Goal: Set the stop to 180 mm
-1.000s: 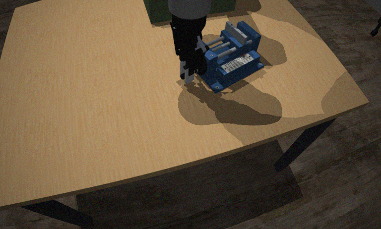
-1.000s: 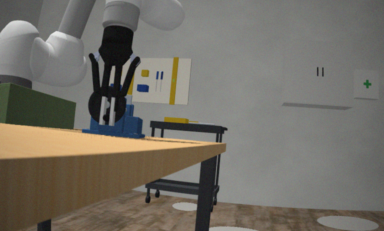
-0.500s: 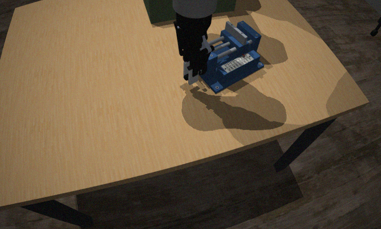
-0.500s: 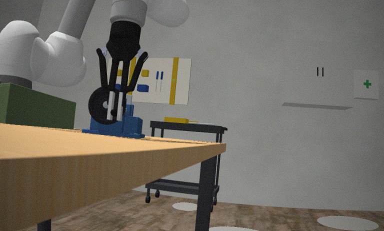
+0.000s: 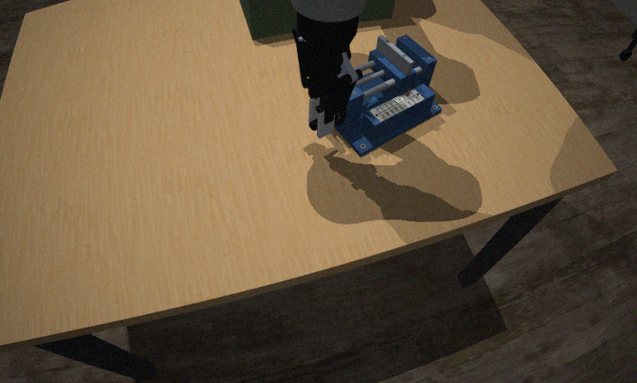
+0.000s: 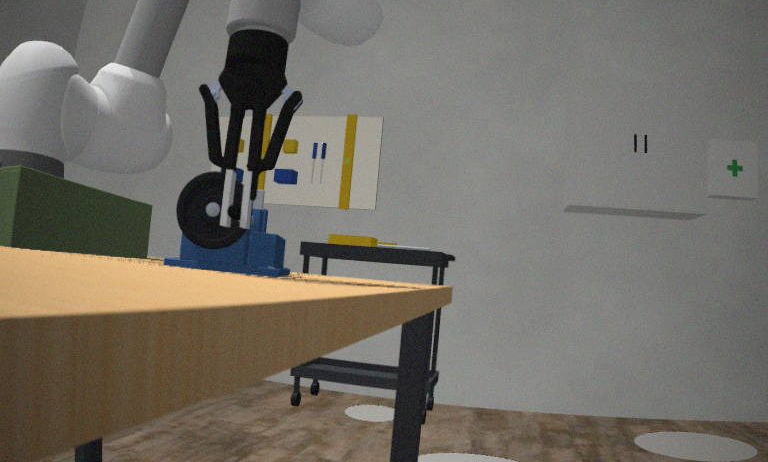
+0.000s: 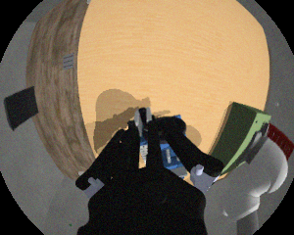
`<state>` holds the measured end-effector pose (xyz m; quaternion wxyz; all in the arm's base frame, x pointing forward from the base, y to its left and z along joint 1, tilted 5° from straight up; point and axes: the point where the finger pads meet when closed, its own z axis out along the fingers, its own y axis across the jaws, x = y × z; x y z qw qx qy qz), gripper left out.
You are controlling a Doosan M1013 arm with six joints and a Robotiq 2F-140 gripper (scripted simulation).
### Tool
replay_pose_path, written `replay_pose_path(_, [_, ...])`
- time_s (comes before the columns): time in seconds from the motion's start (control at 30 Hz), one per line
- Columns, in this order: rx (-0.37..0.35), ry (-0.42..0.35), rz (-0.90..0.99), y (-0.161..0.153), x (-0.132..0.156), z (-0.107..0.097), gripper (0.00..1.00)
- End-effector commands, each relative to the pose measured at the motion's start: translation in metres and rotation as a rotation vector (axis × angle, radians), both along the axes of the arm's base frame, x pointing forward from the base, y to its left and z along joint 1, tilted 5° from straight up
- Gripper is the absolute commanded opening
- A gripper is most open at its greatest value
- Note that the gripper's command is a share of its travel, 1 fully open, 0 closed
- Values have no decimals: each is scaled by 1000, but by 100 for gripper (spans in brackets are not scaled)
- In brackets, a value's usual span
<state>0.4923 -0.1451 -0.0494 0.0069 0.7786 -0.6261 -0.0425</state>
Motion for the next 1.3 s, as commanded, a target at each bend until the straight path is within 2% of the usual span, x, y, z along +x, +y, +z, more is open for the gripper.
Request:
replay_pose_path(0.0, [0,0,0,0,0,3,4])
replay_pose_path(1.27, [0,0,0,-2,-5,25,4])
